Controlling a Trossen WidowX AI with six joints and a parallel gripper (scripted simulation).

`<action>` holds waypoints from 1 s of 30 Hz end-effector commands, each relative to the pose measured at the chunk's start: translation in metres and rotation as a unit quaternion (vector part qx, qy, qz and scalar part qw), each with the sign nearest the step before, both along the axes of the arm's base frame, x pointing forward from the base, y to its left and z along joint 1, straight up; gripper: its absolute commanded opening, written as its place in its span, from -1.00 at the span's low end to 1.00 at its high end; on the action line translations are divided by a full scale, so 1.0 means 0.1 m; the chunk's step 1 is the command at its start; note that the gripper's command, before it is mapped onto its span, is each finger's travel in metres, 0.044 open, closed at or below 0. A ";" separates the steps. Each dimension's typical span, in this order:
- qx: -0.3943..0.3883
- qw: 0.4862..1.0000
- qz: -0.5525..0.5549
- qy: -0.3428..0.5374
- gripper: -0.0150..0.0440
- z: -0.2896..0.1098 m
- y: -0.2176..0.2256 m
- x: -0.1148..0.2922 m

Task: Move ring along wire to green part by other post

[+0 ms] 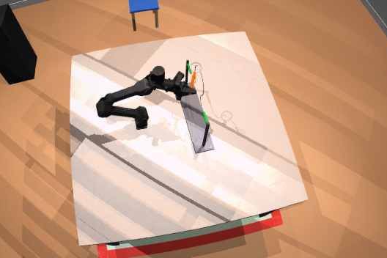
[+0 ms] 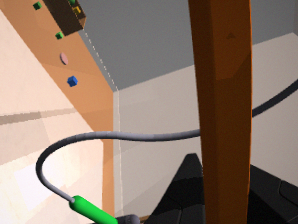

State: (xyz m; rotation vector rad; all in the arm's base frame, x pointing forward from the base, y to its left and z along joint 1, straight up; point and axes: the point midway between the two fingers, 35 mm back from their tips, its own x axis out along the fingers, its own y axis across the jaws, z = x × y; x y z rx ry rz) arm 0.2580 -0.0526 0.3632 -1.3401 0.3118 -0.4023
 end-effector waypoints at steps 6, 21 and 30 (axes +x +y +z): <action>-0.059 0.998 0.000 -0.009 -1.00 0.08 -0.01 -0.02; -0.159 0.987 0.000 -0.013 -1.00 0.16 -0.02 -0.02; -0.219 0.976 -0.001 -0.016 -1.00 0.21 -0.01 -0.02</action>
